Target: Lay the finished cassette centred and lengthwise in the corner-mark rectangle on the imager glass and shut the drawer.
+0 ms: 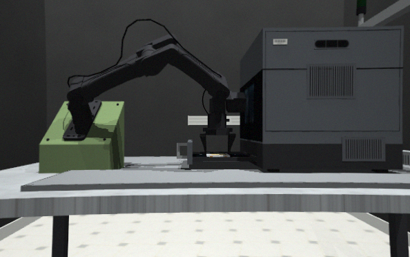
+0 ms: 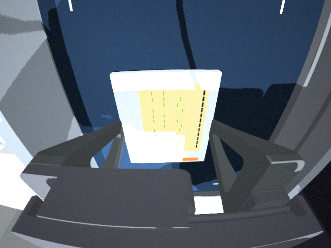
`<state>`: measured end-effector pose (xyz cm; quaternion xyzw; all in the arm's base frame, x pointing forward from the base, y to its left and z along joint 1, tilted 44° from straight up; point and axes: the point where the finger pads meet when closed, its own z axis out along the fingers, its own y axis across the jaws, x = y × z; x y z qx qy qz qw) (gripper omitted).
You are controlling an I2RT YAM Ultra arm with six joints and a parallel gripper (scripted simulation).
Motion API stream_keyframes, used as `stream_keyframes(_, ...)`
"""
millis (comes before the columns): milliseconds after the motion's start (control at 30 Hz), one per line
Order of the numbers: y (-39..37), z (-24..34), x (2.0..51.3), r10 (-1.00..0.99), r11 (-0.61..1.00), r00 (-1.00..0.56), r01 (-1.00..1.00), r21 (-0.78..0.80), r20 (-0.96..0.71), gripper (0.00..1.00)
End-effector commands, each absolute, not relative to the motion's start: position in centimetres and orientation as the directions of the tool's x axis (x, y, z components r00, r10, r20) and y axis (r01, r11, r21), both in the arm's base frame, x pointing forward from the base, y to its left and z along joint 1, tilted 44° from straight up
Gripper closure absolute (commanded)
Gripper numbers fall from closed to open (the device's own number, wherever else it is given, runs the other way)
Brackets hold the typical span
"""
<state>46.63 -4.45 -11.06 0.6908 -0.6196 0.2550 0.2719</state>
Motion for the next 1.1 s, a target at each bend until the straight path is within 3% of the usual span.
stream_keyframes(0,-3.93,-10.56,46.89,-0.720,-0.095,0.103,-0.994,0.049,0.686,1.00)
stream_keyframes(800,-3.92,-10.51,46.88,-0.720,-0.095,0.103,-0.994,0.049,0.686,1.00)
stream_keyframes(833,-3.92,-10.51,46.88,-0.720,-0.095,0.103,-0.994,0.049,0.686,0.09)
stream_keyframes(1067,-3.92,-10.51,46.88,-0.720,-0.095,0.103,-0.994,0.049,0.686,0.09)
